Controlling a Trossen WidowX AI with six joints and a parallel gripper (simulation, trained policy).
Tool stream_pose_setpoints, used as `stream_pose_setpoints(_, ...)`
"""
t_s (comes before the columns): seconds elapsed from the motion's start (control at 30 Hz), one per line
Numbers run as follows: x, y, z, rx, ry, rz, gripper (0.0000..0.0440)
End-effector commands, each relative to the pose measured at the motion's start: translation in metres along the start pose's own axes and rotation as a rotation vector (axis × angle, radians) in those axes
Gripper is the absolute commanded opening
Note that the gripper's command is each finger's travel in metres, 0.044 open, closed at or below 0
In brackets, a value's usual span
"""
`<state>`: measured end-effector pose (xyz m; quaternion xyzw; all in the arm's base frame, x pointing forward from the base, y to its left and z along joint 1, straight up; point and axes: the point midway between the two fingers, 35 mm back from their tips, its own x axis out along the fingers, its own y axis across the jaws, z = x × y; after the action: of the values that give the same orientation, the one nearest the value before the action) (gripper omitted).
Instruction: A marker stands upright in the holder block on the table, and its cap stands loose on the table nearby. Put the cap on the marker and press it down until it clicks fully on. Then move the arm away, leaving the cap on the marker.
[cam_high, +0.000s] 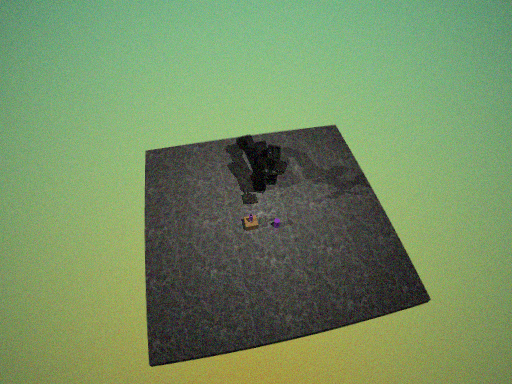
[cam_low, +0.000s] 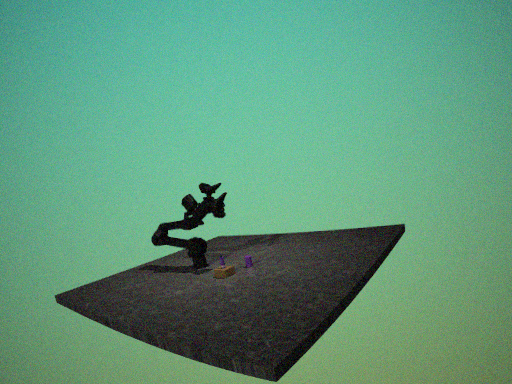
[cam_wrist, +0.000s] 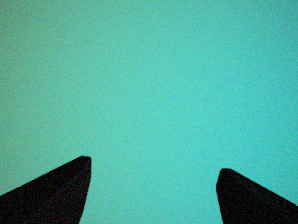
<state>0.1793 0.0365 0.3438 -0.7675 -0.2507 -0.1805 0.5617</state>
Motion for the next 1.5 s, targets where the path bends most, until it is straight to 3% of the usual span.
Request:
stream_pose_setpoints(0.0,0.005,0.004,0.002,0.007,-0.026,0.051,0.0269)
stream_pose_setpoints(0.73,0.013,0.029,0.011,0.04,-0.141,0.328,0.0318)
stream_pose_setpoints(1.47,0.008,0.056,0.021,0.082,-0.244,0.613,0.0323)
